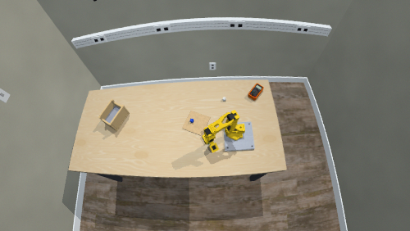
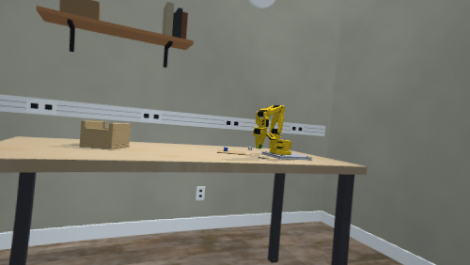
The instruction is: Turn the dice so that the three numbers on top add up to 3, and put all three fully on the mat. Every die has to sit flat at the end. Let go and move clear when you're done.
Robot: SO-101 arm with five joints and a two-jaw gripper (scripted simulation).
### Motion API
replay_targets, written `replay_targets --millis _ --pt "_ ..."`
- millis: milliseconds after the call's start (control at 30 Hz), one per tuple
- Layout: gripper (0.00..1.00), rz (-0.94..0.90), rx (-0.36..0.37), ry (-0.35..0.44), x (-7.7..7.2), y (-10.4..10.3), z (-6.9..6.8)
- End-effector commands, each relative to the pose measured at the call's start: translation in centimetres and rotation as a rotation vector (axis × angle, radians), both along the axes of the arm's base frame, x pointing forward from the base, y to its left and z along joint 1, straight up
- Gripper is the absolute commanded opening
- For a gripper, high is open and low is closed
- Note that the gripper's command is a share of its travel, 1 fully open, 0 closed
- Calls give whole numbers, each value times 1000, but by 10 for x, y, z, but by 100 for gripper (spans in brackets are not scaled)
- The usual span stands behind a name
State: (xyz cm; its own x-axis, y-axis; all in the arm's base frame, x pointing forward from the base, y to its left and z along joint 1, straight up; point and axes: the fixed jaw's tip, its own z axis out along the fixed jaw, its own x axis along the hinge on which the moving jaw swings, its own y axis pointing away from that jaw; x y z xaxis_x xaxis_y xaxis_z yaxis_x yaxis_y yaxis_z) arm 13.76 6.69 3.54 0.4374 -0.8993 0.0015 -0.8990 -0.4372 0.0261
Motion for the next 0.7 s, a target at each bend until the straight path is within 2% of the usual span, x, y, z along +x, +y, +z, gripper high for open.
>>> replay_targets --millis 0,200,667 --pt "0 -60 7 -11 1 -11 -1" --pt "0 -108 7 -12 1 -19 -2" --pt "0 -128 15 -34 2 -22 1"
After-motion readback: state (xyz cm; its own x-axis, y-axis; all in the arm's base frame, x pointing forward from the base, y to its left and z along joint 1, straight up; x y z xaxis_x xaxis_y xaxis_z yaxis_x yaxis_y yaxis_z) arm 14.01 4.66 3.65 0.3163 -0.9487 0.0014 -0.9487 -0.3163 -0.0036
